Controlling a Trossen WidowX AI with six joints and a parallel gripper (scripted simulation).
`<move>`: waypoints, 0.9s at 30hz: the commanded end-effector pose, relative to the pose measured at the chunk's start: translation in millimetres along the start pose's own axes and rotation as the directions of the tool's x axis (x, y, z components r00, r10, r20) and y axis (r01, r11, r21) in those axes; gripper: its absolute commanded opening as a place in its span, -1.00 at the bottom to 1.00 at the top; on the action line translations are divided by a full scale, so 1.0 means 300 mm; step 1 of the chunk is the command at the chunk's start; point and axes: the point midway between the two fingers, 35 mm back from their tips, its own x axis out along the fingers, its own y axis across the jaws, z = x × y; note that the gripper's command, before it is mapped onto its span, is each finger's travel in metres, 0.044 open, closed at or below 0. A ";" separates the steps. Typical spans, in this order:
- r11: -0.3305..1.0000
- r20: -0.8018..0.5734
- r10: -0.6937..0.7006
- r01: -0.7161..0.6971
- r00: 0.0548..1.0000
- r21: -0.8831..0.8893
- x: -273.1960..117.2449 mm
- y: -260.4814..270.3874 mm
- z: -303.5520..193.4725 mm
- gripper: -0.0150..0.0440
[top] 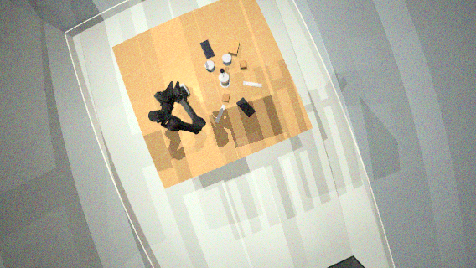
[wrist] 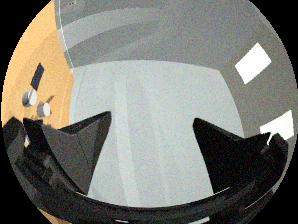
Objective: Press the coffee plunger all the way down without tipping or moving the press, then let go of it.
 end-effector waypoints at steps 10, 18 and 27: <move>0.909 -0.258 0.187 -0.068 0.948 0.412 0.188 0.083 -0.044 1.00; 0.593 -0.555 0.413 0.249 0.722 0.766 0.422 0.280 -0.188 1.00; 0.269 -0.728 0.562 0.746 0.393 0.609 0.550 0.554 -0.368 1.00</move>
